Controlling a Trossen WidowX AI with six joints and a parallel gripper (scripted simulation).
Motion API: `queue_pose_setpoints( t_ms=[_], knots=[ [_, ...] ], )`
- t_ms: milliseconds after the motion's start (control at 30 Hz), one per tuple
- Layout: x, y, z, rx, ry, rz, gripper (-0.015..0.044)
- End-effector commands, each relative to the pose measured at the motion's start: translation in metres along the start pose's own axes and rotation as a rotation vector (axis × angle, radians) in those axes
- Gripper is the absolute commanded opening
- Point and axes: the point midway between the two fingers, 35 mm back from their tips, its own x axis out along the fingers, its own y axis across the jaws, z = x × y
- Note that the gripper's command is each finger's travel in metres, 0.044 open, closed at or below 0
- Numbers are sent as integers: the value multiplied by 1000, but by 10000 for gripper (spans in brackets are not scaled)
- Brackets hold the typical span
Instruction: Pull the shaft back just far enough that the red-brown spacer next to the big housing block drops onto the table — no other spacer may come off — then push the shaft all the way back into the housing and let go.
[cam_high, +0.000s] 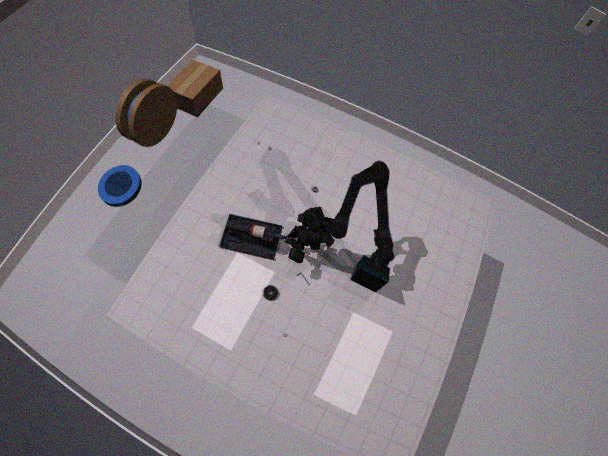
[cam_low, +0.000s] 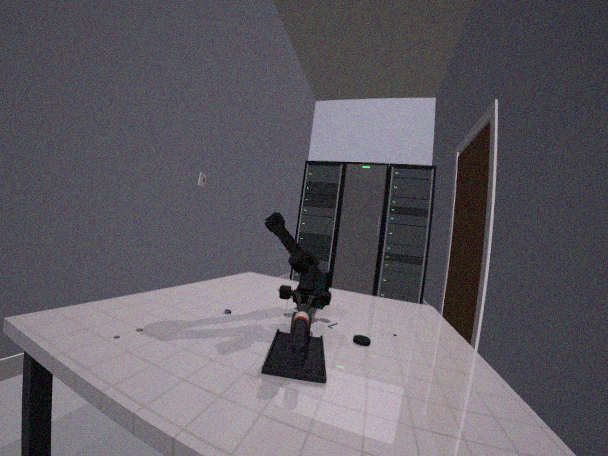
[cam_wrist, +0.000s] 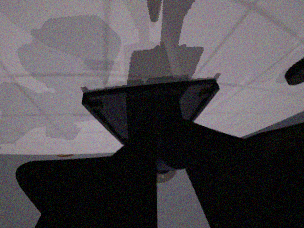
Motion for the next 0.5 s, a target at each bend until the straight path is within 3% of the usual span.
queue_pose_setpoints(
  t_ms=[0,467],
  knots=[
    [-1,-1,1,-4,1,-2,0],
    [-2,-1,2,-4,1,-2,0]
  ],
)
